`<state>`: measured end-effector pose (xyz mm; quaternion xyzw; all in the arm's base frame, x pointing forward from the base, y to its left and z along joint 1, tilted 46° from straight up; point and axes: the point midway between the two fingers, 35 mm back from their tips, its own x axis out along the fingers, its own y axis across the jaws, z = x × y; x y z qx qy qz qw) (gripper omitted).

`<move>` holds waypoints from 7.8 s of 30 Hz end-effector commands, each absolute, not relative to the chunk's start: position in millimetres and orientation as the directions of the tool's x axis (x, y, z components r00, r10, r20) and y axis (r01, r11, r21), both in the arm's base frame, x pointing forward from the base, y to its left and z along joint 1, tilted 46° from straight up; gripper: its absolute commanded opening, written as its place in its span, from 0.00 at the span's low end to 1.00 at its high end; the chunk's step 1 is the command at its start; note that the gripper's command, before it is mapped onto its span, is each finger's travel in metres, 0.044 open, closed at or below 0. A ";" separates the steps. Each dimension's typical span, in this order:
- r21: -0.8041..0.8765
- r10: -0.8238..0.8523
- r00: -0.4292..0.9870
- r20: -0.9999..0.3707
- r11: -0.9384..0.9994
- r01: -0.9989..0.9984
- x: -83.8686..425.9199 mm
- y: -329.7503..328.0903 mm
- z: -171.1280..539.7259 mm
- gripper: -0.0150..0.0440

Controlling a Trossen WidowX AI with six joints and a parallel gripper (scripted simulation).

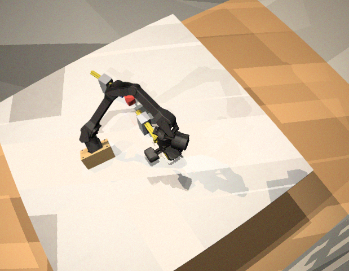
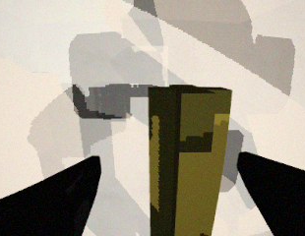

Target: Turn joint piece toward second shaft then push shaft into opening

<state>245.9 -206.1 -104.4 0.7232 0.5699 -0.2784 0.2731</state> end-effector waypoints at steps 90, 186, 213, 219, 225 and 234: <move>0.077 0.673 0.197 -0.713 -0.204 0.976 246.0 -205.5 -104.9 0.37; 0.077 0.673 0.197 -0.713 -0.204 0.976 246.0 -205.5 -104.9 0.37; 0.077 0.673 0.197 -0.713 -0.204 0.976 246.0 -205.5 -104.9 0.37; 0.077 0.673 0.197 -0.713 -0.204 0.976 246.0 -205.5 -104.9 0.37; 0.077 0.673 0.197 -0.713 -0.204 0.976 246.0 -205.5 -104.9 0.37; 0.077 0.673 0.197 -0.713 -0.204 0.976 246.0 -205.5 -104.9 0.37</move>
